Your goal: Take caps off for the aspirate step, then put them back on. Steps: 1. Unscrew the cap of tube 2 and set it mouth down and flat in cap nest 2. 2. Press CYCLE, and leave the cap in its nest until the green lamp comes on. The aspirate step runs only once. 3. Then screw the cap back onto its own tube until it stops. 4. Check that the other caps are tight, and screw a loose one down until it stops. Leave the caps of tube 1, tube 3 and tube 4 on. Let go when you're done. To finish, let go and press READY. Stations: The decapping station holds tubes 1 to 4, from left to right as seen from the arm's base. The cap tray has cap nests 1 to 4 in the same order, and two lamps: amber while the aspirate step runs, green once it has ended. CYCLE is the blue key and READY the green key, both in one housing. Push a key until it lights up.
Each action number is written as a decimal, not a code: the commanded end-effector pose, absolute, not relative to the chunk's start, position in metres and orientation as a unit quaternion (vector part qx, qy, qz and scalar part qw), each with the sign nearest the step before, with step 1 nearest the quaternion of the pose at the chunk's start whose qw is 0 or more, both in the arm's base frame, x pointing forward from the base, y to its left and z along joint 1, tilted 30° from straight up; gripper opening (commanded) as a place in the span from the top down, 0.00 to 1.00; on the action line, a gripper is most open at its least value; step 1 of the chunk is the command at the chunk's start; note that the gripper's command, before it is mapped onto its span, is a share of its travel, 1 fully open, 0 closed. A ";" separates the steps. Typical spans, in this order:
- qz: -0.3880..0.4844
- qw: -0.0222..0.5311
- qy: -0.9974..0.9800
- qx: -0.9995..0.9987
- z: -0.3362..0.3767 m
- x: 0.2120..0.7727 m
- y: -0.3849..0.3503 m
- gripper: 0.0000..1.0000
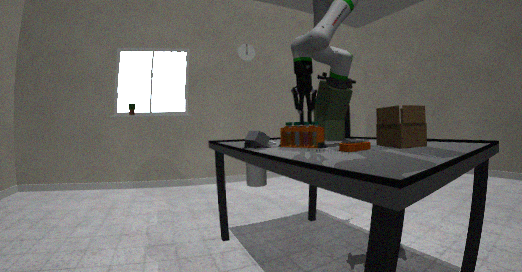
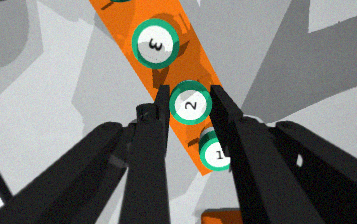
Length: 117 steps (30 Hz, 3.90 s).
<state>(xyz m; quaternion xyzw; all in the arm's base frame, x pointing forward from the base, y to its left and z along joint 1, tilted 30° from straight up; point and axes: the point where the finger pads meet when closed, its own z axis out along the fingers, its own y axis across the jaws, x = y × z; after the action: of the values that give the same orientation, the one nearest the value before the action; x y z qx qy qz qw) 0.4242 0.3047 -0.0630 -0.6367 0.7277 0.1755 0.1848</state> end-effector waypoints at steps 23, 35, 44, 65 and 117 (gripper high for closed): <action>0.060 0.248 0.314 -0.915 -0.062 0.425 0.305 0.70; 0.059 0.248 0.314 -0.915 -0.062 0.425 0.304 0.59; 0.080 0.242 0.389 -0.885 -0.062 0.425 0.304 0.59; 0.176 0.185 0.729 -0.635 -0.062 0.425 0.305 0.59; 0.060 0.248 0.314 -0.915 -0.061 0.425 0.304 0.70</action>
<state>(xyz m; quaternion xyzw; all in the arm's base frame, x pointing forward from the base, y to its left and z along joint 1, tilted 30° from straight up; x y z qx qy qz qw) 0.4241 0.3045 -0.0617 -0.9151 0.3187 0.0552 0.2407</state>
